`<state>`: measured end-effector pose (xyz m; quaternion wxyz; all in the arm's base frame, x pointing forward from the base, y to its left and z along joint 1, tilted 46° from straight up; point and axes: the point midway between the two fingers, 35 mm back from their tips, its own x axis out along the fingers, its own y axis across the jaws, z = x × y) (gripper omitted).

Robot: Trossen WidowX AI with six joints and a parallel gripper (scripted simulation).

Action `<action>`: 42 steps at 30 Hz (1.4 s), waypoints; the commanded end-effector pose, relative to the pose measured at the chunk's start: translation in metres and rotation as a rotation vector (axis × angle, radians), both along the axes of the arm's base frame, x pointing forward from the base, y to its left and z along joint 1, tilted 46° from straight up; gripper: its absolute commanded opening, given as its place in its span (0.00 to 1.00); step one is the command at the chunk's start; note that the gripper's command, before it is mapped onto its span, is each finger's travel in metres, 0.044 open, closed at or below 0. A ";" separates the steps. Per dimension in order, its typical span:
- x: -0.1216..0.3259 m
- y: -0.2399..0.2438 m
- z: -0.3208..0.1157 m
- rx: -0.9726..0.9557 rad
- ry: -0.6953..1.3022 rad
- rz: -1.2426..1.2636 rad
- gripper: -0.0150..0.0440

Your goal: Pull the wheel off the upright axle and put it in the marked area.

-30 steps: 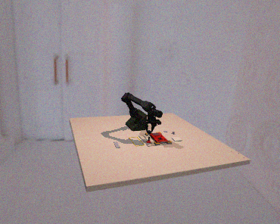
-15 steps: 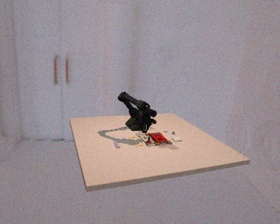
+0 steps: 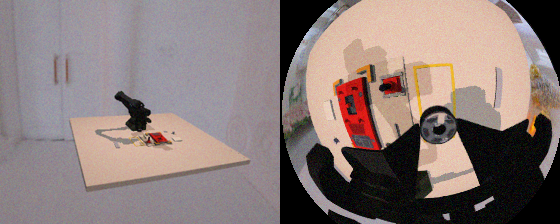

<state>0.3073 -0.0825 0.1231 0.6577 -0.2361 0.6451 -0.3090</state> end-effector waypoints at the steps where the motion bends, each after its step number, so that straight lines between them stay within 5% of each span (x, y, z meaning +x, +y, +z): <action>1: -0.009 -0.005 0.006 -0.006 0.006 0.003 0.25; 38: -0.020 -0.085 -0.061 -0.012 0.005 0.002 0.25; 42: -0.019 -0.084 -0.057 -0.014 -0.004 -0.006 0.43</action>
